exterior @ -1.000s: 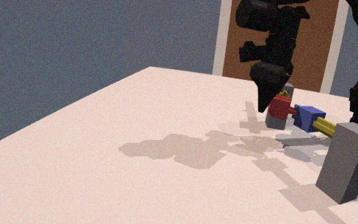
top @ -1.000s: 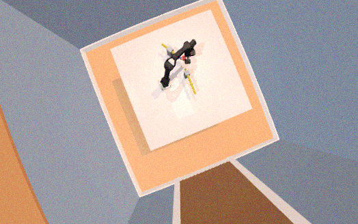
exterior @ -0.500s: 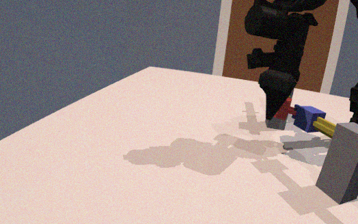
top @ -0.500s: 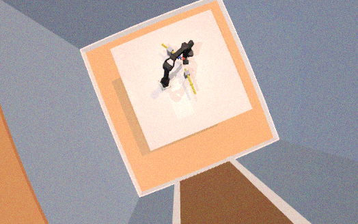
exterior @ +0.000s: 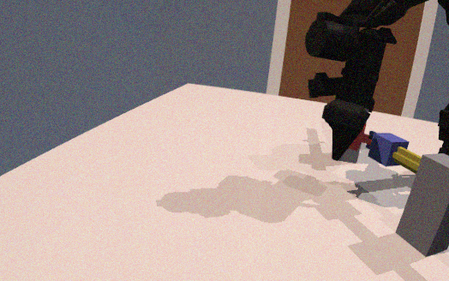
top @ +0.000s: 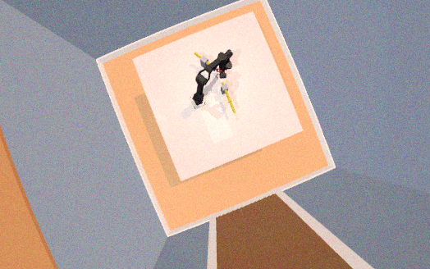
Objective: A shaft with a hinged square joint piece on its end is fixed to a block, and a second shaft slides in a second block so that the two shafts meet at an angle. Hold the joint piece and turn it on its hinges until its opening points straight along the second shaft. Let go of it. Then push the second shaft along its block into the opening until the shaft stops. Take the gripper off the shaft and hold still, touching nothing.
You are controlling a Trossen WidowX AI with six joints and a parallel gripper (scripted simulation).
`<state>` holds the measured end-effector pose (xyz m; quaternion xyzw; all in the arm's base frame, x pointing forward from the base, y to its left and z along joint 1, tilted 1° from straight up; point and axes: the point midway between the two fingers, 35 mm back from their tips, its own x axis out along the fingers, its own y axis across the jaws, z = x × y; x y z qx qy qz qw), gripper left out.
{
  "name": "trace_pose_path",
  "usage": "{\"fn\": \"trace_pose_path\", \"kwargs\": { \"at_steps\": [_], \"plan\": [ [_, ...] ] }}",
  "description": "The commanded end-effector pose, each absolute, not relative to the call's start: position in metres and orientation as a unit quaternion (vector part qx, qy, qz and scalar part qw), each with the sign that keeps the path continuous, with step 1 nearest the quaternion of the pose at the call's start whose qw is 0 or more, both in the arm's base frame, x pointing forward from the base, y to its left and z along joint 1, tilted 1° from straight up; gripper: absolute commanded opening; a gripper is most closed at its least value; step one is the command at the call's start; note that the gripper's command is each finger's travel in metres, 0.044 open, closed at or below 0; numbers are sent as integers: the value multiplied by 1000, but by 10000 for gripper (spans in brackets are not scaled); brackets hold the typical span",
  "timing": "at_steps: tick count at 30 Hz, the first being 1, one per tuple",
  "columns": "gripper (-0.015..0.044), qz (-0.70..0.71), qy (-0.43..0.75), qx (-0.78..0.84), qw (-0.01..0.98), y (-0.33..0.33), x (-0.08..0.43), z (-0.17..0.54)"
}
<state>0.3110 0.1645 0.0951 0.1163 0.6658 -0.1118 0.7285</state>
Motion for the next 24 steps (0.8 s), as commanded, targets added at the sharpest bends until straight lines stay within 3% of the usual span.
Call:
{"fn": "trace_pose_path", "kwargs": {
  "at_steps": [1, 6, 24],
  "plan": [
    [309, -113, 665, 118, 729, 165, 311, 94],
    [182, -113, 665, 118, 729, 165, 311, 94],
    [182, -113, 665, 118, 729, 165, 311, 94]
  ]
}}
